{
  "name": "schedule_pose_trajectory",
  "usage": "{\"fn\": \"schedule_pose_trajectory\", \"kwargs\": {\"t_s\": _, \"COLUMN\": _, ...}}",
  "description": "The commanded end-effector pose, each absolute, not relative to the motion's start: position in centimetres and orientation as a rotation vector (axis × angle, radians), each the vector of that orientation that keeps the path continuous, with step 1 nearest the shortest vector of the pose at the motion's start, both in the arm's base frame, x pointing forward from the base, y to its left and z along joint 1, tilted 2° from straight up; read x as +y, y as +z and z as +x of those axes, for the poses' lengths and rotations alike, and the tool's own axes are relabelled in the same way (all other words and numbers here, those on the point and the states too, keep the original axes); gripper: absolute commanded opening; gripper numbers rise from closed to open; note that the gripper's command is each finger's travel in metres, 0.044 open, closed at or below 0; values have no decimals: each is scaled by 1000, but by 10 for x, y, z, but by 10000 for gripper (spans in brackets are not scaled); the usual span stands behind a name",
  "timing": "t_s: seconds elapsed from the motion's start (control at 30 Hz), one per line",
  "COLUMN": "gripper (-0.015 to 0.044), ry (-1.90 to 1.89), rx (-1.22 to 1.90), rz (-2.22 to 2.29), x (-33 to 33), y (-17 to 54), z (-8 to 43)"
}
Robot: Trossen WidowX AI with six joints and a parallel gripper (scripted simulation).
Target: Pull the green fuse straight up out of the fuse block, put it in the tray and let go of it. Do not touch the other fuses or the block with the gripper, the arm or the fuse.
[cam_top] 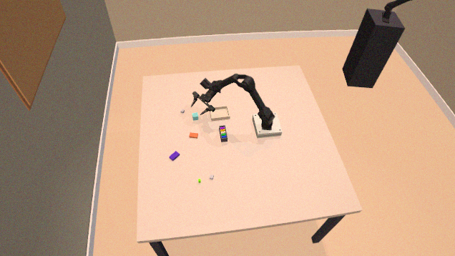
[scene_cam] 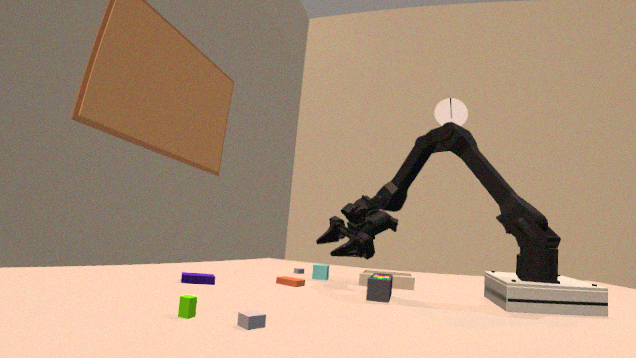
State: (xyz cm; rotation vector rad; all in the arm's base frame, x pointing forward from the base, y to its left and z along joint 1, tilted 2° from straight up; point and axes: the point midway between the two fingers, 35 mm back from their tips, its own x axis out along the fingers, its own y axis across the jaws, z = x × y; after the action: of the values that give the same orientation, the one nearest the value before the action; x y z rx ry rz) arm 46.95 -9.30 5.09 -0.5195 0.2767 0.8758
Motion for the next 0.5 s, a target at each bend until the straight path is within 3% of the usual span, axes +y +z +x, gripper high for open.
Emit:
{"fn": "schedule_pose_trajectory", "kwargs": {"t_s": 0.0, "gripper": 400, "ry": 876, "rx": 277, "rz": -520, "x": -93, "y": 54, "z": 470}}
{"fn": "schedule_pose_trajectory", "kwargs": {"t_s": 0.3, "gripper": 400, "ry": 876, "rx": 277, "rz": -520, "x": -93, "y": 64, "z": 469}}
{"fn": "schedule_pose_trajectory", "kwargs": {"t_s": 0.47, "gripper": 269, "ry": 871, "rx": 621, "rz": -309, "x": -31, "y": 54, "z": 453}}
